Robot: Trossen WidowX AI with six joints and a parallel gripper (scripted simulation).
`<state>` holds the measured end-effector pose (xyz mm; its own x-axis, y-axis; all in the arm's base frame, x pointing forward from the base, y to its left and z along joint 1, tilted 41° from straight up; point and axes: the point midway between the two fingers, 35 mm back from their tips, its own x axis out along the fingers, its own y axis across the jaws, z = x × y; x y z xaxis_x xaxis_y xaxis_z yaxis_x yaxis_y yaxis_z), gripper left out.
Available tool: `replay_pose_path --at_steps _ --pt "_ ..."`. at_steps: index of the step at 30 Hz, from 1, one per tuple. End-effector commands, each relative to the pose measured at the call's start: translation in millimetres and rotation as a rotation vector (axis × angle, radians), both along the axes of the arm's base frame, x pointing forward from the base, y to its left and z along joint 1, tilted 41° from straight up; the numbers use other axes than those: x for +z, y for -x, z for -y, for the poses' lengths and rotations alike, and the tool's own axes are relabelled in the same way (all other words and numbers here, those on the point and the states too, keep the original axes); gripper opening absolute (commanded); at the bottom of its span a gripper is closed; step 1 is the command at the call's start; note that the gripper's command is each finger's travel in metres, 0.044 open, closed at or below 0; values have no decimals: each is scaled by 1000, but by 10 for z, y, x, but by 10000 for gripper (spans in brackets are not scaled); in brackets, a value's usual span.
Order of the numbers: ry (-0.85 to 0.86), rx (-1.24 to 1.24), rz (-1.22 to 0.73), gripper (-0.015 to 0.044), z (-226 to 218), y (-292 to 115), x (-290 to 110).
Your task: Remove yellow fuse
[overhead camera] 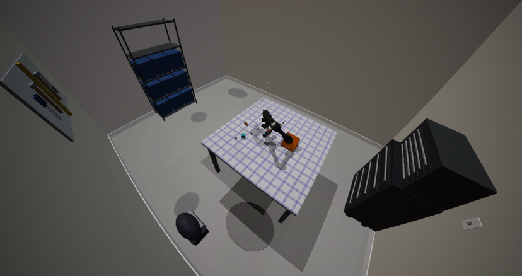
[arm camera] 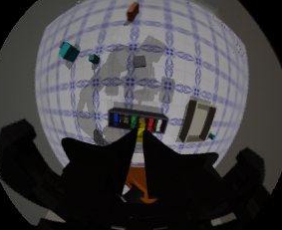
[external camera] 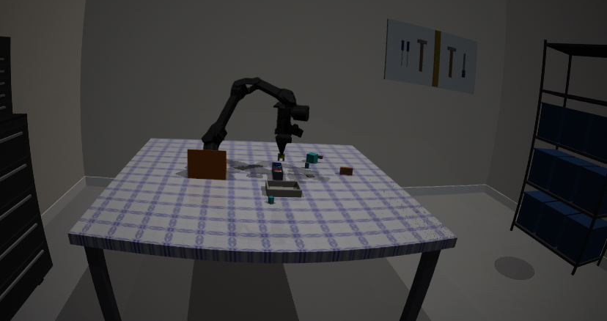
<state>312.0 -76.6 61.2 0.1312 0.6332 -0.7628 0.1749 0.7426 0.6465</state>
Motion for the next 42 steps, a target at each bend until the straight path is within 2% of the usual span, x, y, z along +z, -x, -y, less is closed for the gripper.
replay_pose_path --at_steps 1,15,29,42 --pt "7 3 -2 0 160 -18 -113" --pt "16 2 -4 0 835 47 -649" --pt "6 7 -1 0 1415 319 -1253" --pt "5 7 0 0 1355 314 -1390"
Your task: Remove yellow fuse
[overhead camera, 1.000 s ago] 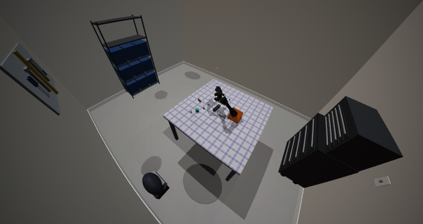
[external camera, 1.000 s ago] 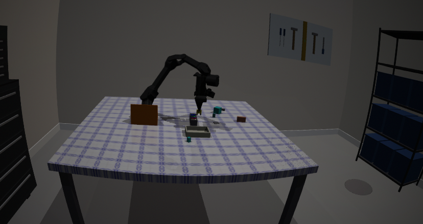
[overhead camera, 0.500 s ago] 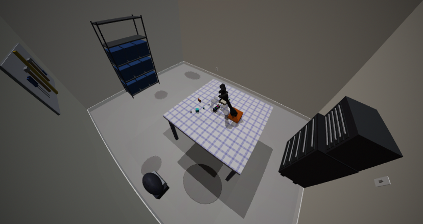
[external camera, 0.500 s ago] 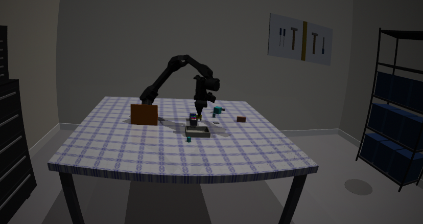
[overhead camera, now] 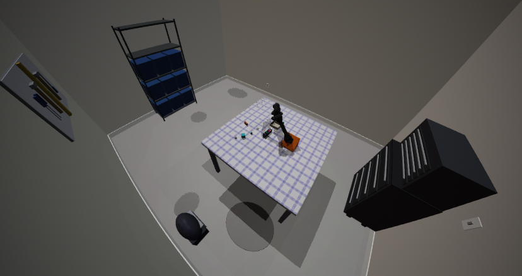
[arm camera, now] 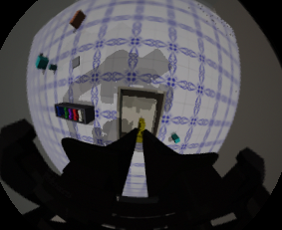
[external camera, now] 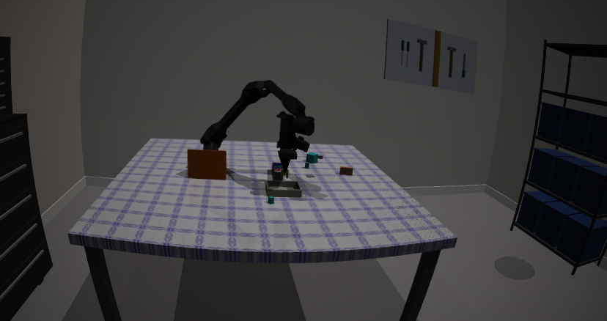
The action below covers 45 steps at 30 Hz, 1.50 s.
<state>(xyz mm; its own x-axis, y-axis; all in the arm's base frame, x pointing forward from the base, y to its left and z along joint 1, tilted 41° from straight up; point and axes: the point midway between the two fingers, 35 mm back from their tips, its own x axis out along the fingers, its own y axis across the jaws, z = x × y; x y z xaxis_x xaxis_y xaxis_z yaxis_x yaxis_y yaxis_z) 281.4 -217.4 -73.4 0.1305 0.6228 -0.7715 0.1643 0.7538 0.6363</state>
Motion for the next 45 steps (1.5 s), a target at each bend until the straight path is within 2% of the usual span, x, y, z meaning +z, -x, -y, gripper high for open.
replay_pose_path --at_steps 1,19,32,36,45 --pt "-10 -2 -6 0 -63 5 -56" --pt "-11 -2 -6 0 -225 -22 -243" --pt "-4 1 -2 330 -174 -27 -202" --pt "-10 -2 -7 330 31 30 63" --pt "-10 -2 -7 330 31 30 63"
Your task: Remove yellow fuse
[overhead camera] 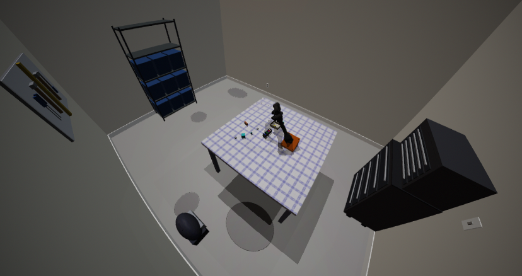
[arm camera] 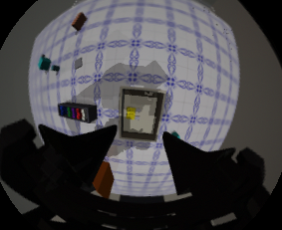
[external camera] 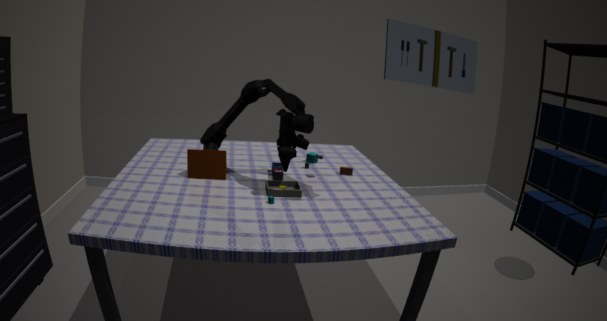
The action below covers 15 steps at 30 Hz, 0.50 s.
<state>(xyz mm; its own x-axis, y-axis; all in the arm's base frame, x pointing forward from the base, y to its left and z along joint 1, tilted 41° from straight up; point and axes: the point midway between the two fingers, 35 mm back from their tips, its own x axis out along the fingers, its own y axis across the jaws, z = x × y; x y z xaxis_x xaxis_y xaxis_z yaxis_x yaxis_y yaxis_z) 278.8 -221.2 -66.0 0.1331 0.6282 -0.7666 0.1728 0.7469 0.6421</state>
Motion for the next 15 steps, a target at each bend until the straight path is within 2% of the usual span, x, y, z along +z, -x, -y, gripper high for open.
replay_pose_path --at_steps 1,15 --pt "-1 7 -3 330 -7 4 -11" --pt "-1 1 -1 330 -4 0 -5"
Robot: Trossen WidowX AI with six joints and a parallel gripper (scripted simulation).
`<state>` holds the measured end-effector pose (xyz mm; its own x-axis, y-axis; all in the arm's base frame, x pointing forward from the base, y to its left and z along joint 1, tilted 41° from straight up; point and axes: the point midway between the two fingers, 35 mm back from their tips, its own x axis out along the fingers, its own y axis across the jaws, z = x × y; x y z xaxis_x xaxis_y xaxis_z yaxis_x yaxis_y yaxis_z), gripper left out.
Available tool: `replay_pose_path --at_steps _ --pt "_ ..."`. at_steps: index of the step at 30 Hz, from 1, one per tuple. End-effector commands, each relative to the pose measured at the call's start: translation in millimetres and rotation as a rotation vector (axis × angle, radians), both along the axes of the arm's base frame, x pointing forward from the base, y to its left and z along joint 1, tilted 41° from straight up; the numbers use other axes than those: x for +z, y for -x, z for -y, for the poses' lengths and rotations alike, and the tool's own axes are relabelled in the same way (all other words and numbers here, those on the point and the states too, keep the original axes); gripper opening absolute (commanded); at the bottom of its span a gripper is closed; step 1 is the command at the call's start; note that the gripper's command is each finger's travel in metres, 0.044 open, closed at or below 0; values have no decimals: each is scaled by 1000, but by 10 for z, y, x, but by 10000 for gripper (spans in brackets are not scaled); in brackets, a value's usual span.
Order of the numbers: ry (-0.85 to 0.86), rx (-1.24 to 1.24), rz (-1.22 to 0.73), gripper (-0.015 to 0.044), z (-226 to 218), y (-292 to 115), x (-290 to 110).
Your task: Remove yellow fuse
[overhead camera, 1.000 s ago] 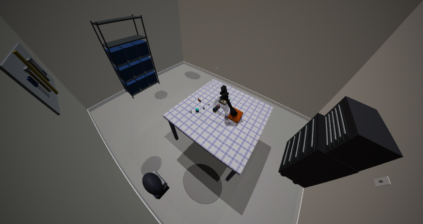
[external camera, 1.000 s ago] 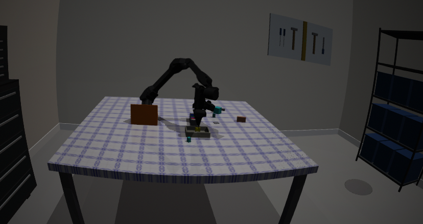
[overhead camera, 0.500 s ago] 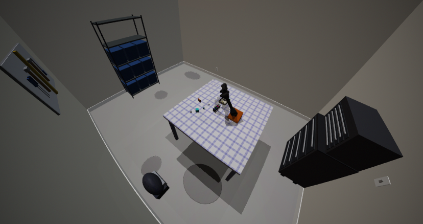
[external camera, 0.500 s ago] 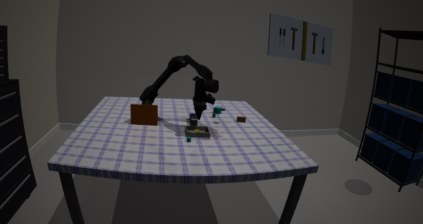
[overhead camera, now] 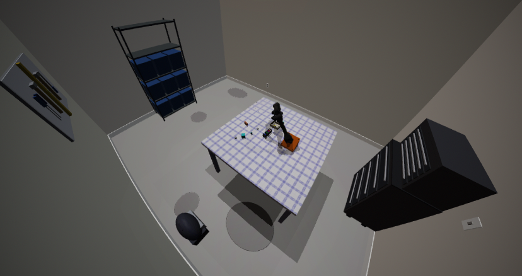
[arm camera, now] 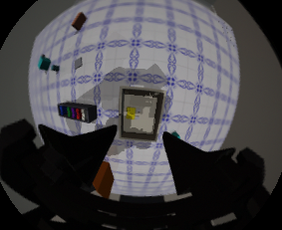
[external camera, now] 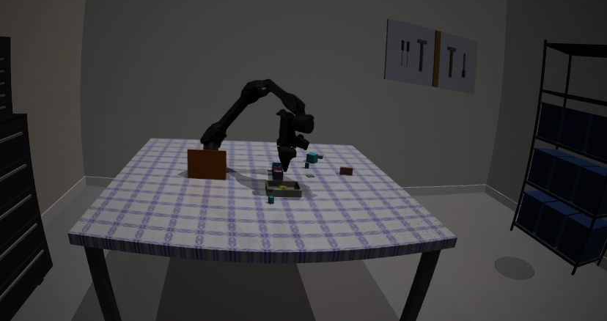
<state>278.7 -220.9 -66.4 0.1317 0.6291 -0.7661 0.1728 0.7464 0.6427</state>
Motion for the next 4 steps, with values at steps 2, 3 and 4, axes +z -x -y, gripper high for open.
replay_pose_path --at_steps 2,3,4 --pt "0 0 0 330 -1 0 -1" --pt "0 0 0 330 -1 0 -1" --pt "0 0 0 330 -1 0 -1"
